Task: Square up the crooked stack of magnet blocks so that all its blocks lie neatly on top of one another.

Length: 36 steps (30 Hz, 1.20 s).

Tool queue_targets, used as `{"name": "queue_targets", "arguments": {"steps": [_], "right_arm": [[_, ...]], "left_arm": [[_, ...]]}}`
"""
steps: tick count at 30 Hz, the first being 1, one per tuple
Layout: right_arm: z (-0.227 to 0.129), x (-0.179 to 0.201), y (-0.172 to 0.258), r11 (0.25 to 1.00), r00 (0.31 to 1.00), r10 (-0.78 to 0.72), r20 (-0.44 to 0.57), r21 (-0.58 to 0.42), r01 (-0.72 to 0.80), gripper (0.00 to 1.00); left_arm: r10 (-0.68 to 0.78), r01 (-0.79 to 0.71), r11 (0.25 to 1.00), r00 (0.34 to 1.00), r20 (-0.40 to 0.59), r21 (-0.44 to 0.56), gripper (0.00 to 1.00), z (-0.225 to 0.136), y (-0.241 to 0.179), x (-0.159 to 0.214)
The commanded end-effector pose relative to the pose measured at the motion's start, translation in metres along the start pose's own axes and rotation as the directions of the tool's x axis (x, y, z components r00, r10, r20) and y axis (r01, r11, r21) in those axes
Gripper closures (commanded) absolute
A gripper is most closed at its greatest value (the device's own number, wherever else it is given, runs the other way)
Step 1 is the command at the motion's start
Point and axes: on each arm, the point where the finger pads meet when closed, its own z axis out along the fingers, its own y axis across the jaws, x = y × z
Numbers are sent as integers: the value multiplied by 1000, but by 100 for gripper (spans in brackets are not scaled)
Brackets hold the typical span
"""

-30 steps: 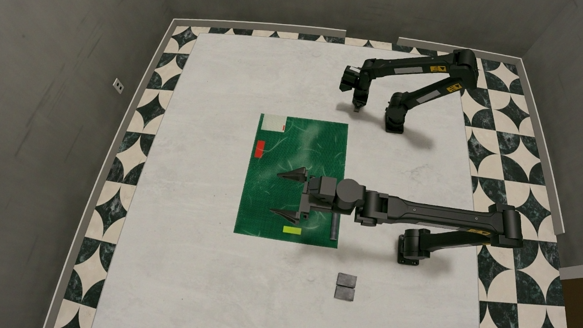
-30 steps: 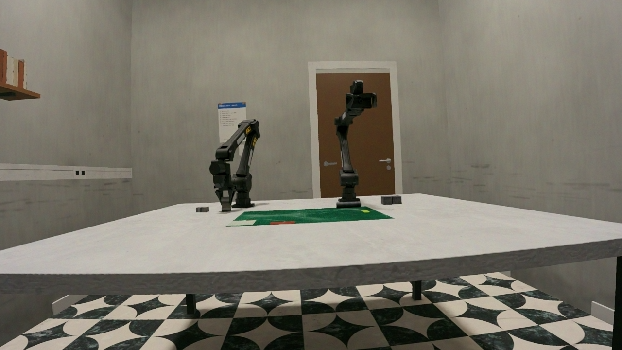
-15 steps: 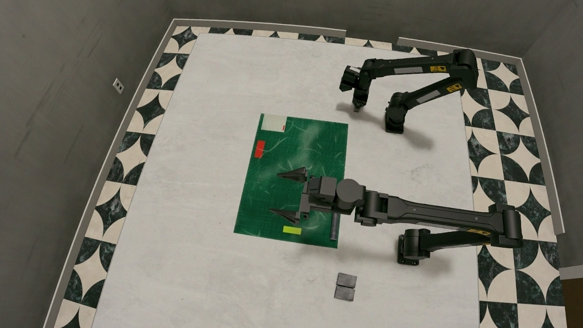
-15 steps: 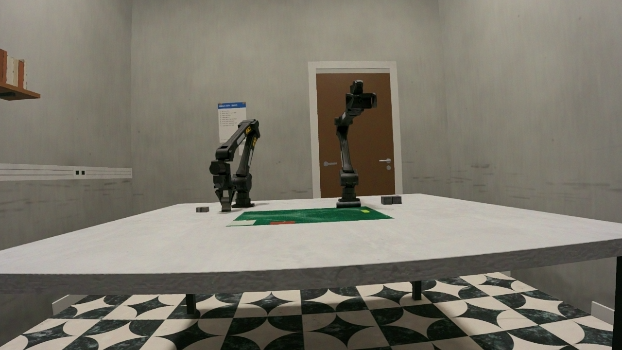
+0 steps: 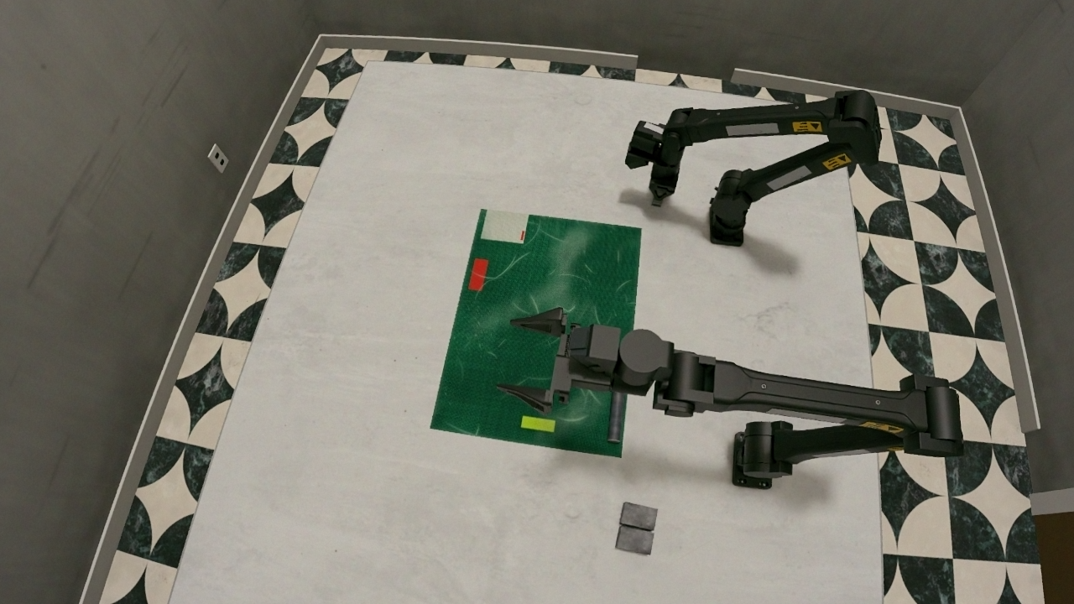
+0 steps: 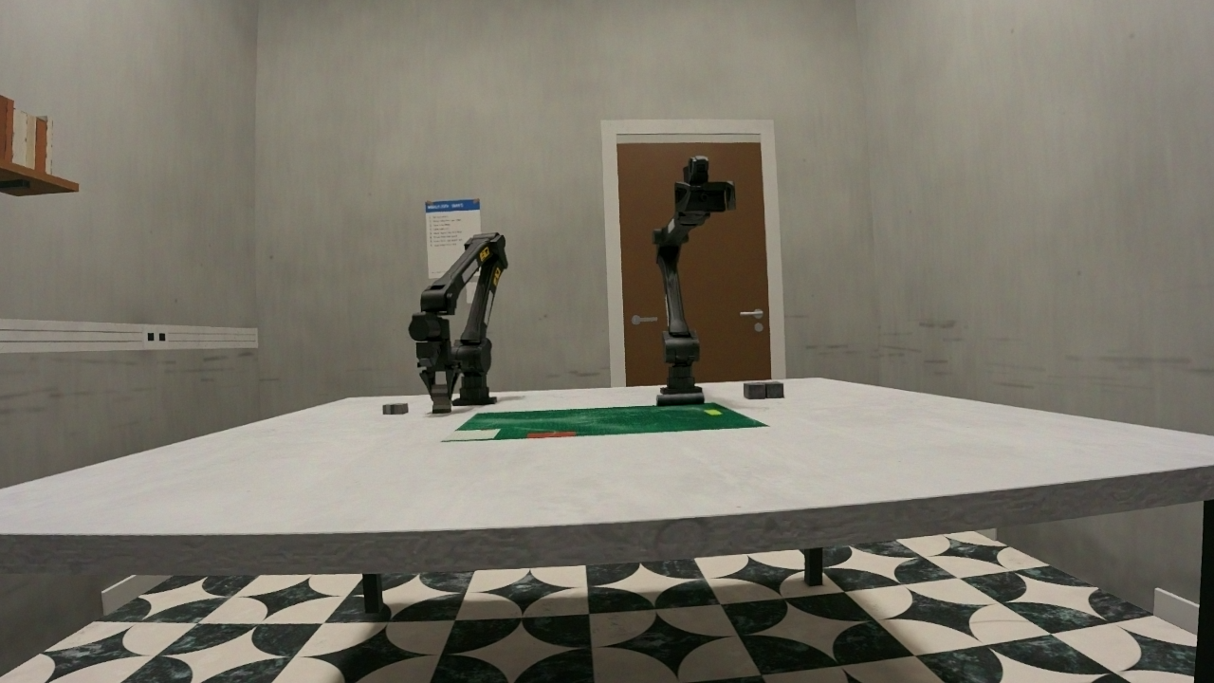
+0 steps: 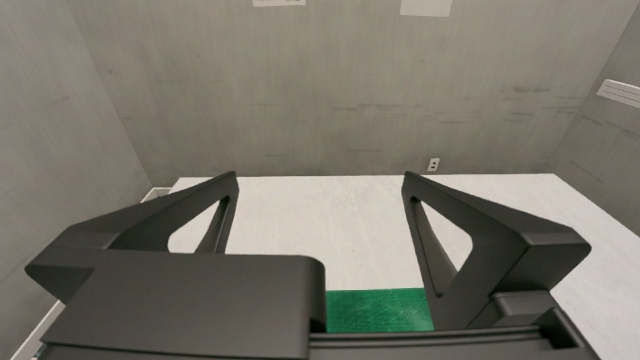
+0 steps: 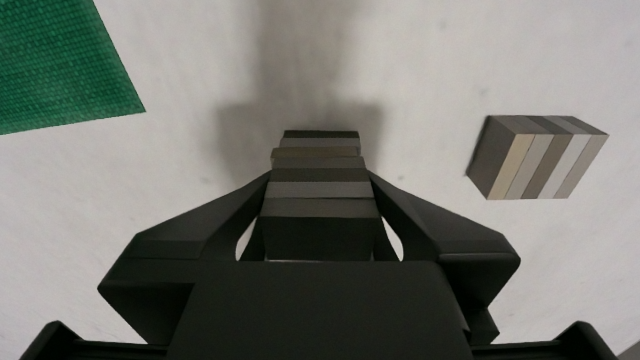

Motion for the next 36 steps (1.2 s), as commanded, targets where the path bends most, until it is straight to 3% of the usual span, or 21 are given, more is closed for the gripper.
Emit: {"name": "queue_targets", "arguments": {"steps": [1, 17, 18, 20, 26, 31, 32, 36], "right_arm": [[-13, -20, -4, 1000, 998, 0, 57, 16, -1, 22], [-13, -20, -4, 1000, 998, 0, 57, 16, -1, 22], [9, -5, -2, 1000, 1000, 14, 13, 8, -14, 22], [15, -5, -2, 1000, 1000, 13, 12, 9, -13, 22], [-3, -20, -4, 1000, 998, -6, 62, 17, 5, 22], [0, -20, -4, 1000, 999, 1, 48, 14, -1, 22], [0, -18, -4, 1000, 999, 1, 48, 14, -2, 51], [-1, -20, -5, 1000, 999, 3, 49, 15, -4, 51]], "left_arm": [[-16, 16, 1000, 999, 48, 4, 0, -1, -2, -26], [-16, 16, 1000, 999, 48, 4, 0, -1, -2, -26], [-16, 16, 1000, 999, 48, 4, 0, -1, -2, -26], [-16, 16, 1000, 999, 48, 4, 0, -1, -2, -26], [-16, 16, 1000, 999, 48, 4, 0, -1, -2, -26], [-16, 16, 1000, 999, 48, 4, 0, -1, -2, -26], [-16, 16, 1000, 999, 48, 4, 0, -1, -2, -26], [-16, 16, 1000, 999, 48, 4, 0, -1, -2, -26]]}}
